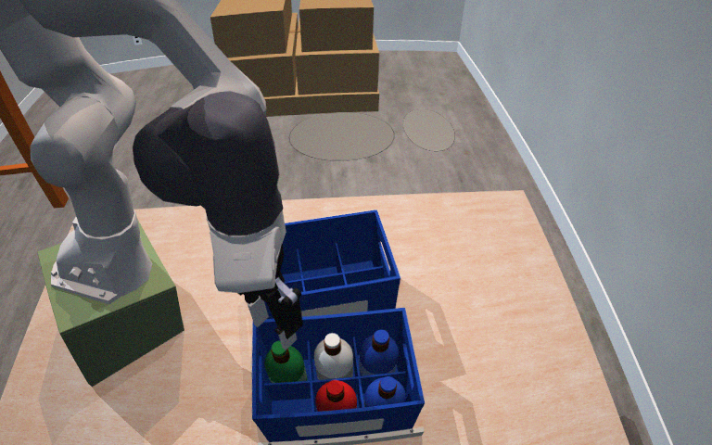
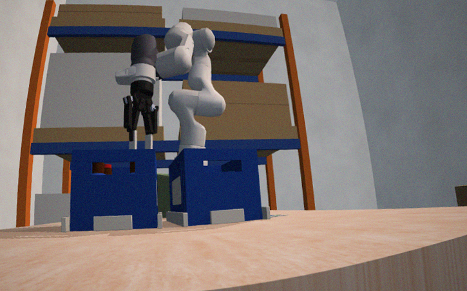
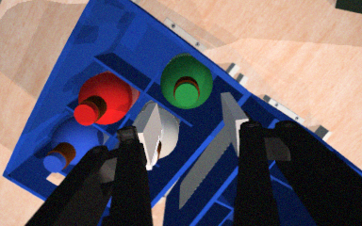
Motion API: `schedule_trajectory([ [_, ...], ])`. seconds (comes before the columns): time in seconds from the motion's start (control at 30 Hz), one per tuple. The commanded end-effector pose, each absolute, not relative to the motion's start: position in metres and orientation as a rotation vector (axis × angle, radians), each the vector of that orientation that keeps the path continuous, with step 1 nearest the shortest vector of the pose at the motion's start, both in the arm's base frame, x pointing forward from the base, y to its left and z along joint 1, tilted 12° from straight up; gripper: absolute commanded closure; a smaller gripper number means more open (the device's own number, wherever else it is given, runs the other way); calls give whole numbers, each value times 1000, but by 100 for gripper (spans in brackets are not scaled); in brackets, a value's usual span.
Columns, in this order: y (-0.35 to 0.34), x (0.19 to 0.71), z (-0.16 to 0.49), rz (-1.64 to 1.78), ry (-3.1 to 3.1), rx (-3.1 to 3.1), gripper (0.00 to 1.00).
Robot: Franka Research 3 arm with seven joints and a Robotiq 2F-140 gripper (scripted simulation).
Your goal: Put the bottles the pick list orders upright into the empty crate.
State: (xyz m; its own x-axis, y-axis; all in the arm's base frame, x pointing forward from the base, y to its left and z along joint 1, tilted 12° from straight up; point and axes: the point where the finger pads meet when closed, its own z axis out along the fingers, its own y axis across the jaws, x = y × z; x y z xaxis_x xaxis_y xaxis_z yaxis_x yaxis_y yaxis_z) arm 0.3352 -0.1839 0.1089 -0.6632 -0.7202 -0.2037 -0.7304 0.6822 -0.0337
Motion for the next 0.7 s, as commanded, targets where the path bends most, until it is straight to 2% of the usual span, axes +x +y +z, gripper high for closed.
schedule_trajectory([
  [0.0,-185,338,106,67,2688,-1168,62],
  [0.67,-182,342,84,67,2688,-1168,62],
])
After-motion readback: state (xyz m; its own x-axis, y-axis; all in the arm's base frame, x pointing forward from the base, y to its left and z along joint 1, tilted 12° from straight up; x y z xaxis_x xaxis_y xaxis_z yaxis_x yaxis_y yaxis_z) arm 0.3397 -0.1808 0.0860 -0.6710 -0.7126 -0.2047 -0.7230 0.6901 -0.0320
